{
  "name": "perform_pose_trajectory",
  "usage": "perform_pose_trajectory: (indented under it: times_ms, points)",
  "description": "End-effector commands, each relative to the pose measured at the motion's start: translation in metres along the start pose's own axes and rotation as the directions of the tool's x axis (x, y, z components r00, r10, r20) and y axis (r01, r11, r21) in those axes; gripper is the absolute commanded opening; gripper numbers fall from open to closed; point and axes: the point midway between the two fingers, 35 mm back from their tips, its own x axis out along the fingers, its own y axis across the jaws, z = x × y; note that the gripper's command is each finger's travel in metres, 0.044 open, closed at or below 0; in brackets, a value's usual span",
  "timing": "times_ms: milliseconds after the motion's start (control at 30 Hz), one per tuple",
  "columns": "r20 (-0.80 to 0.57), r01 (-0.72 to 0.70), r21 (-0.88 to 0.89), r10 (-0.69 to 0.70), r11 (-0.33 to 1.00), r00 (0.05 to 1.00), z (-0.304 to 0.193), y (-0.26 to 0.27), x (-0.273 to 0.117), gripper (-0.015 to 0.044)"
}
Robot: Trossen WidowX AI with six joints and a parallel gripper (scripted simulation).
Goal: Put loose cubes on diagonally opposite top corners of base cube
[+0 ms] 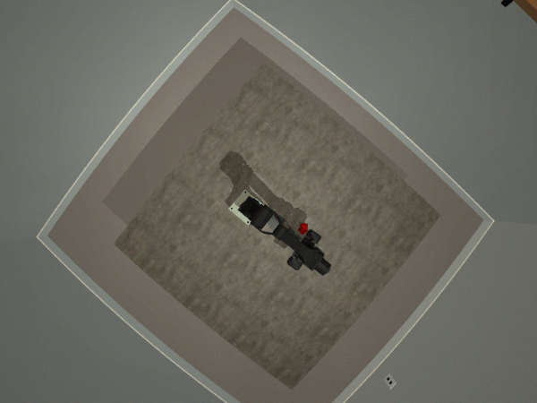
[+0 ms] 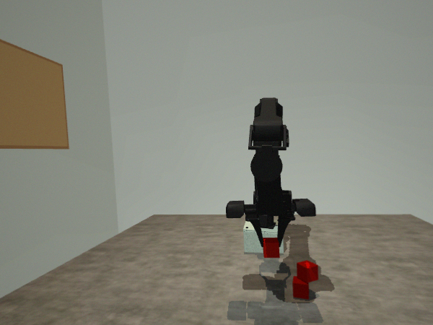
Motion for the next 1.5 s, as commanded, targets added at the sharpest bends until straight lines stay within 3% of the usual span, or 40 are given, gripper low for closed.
perform_pose_trajectory:
  times_ms: [0,433,933,1067,1467]
  points:
    - [-0.003,0.002,0.136,-0.001,0.991,1.000,-0.002,0.006,0.002,0.0105]
    - [-0.003,0.001,0.504,0.001,0.864,1.000,-0.006,0.024,0.004,0.0105]
    - [-0.003,0.001,0.831,0.003,0.556,1.000,-0.012,0.044,0.006,0.0105]
    - [-0.003,0.001,0.870,0.004,0.493,1.000,-0.013,0.047,0.006,0.0105]
    - [0.001,0.007,0.858,-0.016,0.513,1.000,-0.014,0.049,0.023,0.0105]
